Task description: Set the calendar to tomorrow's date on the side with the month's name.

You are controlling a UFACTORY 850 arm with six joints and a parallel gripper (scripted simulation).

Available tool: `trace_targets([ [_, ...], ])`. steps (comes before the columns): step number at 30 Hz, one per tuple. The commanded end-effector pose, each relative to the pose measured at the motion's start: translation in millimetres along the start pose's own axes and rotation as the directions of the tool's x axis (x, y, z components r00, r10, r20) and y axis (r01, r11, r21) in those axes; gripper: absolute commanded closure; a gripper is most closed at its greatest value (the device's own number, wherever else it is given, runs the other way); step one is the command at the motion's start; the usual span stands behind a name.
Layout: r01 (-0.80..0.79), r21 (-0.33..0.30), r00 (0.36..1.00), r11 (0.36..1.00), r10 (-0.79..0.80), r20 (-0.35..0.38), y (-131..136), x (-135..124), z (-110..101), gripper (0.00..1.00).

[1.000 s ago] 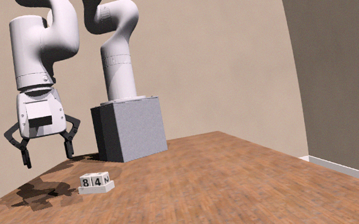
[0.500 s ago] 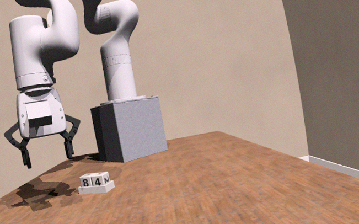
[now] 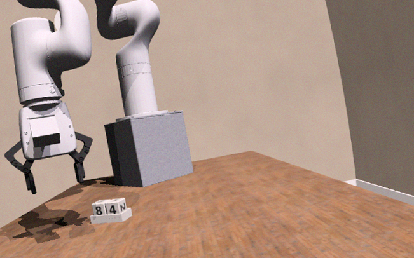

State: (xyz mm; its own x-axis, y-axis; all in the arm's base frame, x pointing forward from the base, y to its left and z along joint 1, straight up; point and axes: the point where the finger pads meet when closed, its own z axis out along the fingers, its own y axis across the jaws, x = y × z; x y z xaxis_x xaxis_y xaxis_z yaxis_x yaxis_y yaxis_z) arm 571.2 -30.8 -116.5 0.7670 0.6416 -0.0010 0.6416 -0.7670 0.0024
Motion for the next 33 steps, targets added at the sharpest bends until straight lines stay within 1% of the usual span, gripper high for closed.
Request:
trace_targets([
  [1,0.000,-0.001,1.000,1.000,0.000,-0.001,0.7,0.8,-0.8,0.00],
  [11,-0.019,-0.001,1.000,1.000,0.019,-0.001,0.6,0.5,-0.8,0.00],
  [14,-0.106,-0.001,0.994,0.994,0.106,-0.002,-0.1,-0.9,-0.8,0.00],
  [18,-0.259,-0.001,0.966,0.966,0.259,-0.002,-1.6,-3.8,-0.8,0.00],
  [21,-0.259,-0.001,0.966,0.966,0.259,-0.002,-11.2,-22.2,-0.8,0.00],
  [27,-0.265,-0.001,0.964,0.964,0.265,-0.002,-12.2,-24.2,-0.8,0.00],
  [30,-0.325,-0.001,0.946,0.946,0.325,-0.002,-12.7,-25.2,-0.8,0.00],
  [33,-0.432,-0.001,0.902,0.902,0.432,-0.002,-13.6,-27.0,-0.7,0.00],
])
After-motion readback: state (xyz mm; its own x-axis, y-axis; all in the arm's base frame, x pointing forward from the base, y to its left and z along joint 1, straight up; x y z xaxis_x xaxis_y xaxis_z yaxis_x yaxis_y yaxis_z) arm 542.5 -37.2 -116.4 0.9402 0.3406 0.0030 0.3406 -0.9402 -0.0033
